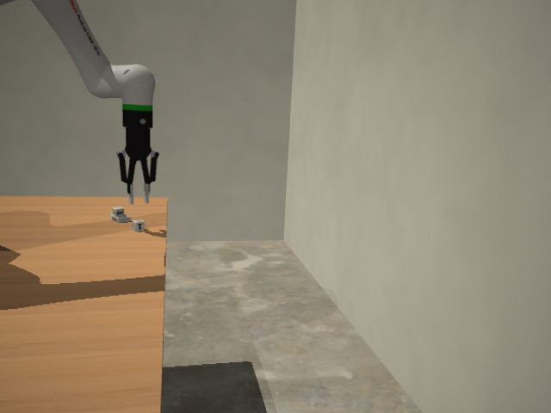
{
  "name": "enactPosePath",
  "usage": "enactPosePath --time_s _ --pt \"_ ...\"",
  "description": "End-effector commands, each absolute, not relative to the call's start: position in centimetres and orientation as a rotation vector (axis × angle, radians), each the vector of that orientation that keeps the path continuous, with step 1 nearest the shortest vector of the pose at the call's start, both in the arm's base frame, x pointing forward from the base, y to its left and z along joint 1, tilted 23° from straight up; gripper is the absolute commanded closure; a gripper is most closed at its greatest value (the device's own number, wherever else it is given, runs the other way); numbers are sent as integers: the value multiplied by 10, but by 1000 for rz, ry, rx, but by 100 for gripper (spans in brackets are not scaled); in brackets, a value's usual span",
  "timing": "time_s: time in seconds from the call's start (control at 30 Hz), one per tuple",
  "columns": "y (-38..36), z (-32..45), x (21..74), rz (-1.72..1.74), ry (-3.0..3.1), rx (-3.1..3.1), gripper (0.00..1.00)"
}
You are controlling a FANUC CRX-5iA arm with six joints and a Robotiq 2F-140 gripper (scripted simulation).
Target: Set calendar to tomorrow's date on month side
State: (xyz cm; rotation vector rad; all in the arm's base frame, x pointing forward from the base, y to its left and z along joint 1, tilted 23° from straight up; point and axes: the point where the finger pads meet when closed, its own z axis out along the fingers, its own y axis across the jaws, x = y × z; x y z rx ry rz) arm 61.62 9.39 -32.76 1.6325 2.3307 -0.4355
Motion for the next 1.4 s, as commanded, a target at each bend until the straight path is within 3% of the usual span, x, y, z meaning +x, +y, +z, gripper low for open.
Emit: enactPosePath --time_s 0.0,1.37 --pt "94 -327 616 -435 2331 1632 64" --pt "81 -359 617 -435 2330 1632 64"
